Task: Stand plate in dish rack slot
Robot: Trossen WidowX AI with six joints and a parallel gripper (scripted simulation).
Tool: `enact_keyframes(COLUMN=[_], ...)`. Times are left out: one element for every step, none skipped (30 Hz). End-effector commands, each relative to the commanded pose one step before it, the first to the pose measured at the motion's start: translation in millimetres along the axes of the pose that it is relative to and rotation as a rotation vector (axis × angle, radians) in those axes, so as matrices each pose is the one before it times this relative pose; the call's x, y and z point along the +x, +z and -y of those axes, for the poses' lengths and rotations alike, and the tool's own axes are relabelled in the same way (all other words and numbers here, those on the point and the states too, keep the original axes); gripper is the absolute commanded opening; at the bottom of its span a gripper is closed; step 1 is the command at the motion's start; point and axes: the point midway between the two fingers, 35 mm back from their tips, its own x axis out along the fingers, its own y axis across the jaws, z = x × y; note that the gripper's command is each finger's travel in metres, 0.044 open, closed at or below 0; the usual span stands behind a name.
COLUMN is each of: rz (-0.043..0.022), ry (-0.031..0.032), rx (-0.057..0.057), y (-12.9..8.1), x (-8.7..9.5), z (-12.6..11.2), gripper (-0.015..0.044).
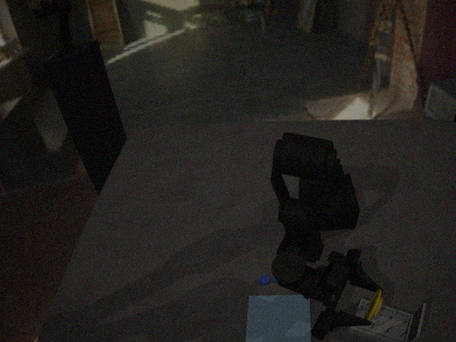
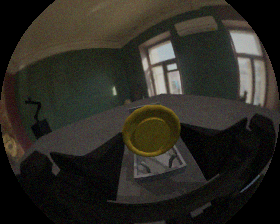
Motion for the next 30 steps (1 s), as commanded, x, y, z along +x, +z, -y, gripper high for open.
enact_keyframes(rz=[-0.00539, -0.00197, -0.00065, -0.00072, -0.00216, -0.00322, -0.00213, -0.00071, 0.00000, 0.00000, 0.00000, 0.00010, 0.00026, 0.00011, 0.00000, 0.00000, 0.00000, 0.00000, 0.00000, 0.00000, 0.00000, 0.00000, 0.00000, -0.00003, -0.00003, 0.00000, 0.00000, 0.00000, 0.00000, 0.00000], ry=[-0.00218, 0.00092, 0.00030, 0.00037, 0.00113, 0.00174, 0.00120, 0.00041, 0.00000, 0.00000, 0.00000, -0.00012, -0.00031, -0.00012, 0.00000, 0.00000, 0.00000, 0.00000, 0.00000, 0.00000, 0.00000, 0.00000, 0.00000, -0.00001, -0.00001, 0.00000, 0.00000, 0.00000, 0.00000, 0.00000], rx=[-0.0035, -0.0001, 0.0000, 0.0000, 0.0000, 0.0001, 0.0000, 0.0000, 0.0000, 0.0000, 0.0000, 0.0037, 0.0093, 0.0037, 0.0000, 0.0000, 0.0000, 0.0000, 0.0000, 0.0000, 0.0000, 0.0000, 0.0000, -0.0016, -0.0016, 0.0000, 0.0000, 0.0000, 0.0000, 0.0000], y=[1.46, 0.21, 0.07, -1.72, -5.20, -7.89, -5.32, -1.78, 0.00, 0.00, 0.00, 0.78, 1.93, 0.76, 0.00, 0.00, 0.00, 0.00, 0.00, 0.00, 0.00, 0.00, 0.00, -0.11, -0.11, 0.00, 0.00, 0.00, 0.00, 0.00], x=[4.11, 1.59, 0.53, 0.14, 0.41, 0.60, 0.40, 0.13, 0.00, 0.00, 0.00, -0.18, -0.45, -0.18, 0.00, 0.00, 0.00, 0.00, 0.00, 0.00, 0.00, 0.00, 0.00, 0.04, 0.04, 0.00, 0.00, 0.00, 0.00, 0.00], z=[1.78, 0.10, 0.03, 0.17, 0.44, 0.45, 0.15, 0.03, 0.00, 0.00, 0.00, -0.50, -1.27, -0.52, 0.00, 0.00, 0.00, 0.00, 0.00, 0.00, 0.00, 0.00, 0.00, 0.12, 0.12, 0.00, 0.00, 0.00, 0.00, 0.00], gripper=[0.0000, 0.0000, 0.0000, 0.0000, 0.0000, 0.0000, 0.0000, 0.0000, 0.0000, 0.0000, 0.0000, 0.0000, 0.0000, 0.0000, 0.0000, 0.0000, 0.0000, 0.0000, 0.0000, 0.0000, 0.0000, 0.0000, 0.0000, 0.0026, 0.0052, 0.0079, 0.0105, 0.0131, 0.0157, 0.0184])
